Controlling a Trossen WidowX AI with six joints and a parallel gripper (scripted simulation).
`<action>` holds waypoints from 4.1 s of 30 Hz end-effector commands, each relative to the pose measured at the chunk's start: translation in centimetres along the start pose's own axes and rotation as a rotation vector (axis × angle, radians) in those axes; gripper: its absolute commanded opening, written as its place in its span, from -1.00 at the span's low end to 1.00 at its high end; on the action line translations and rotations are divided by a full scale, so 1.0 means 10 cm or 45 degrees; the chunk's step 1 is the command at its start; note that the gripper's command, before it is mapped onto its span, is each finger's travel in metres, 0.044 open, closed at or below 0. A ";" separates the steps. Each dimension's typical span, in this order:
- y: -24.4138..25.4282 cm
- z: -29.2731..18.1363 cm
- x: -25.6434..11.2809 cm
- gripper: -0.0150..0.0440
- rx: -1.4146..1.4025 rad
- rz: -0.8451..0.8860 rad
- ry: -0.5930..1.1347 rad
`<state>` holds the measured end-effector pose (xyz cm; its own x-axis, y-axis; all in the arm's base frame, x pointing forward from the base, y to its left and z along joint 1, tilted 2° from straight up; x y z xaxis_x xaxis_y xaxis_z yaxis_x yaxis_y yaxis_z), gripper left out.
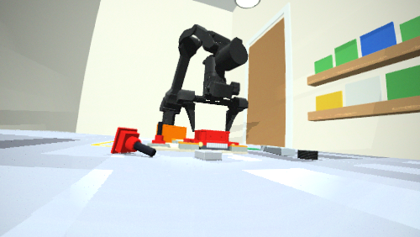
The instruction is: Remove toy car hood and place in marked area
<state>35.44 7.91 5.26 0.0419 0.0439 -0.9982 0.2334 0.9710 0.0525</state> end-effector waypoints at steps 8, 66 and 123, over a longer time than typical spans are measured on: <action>0.00 0.00 0.06 1.00 0.005 0.003 0.002; 0.00 0.00 -0.12 -0.49 0.000 0.001 0.000; -1.03 0.19 -0.60 -0.49 0.017 -0.024 -0.003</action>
<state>34.81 -1.73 10.71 0.0386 0.0286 -0.9988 0.2500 0.9675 0.0374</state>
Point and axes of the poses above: the point midway between the two fingers, 35 mm back from their tips, its own x axis out along the fingers, its own y axis across the jaws, z = x × y, the point moved 3 cm from there along -x, back along the fingers, and after that the axes turned 10 degrees about x, right-handed, at the moved point
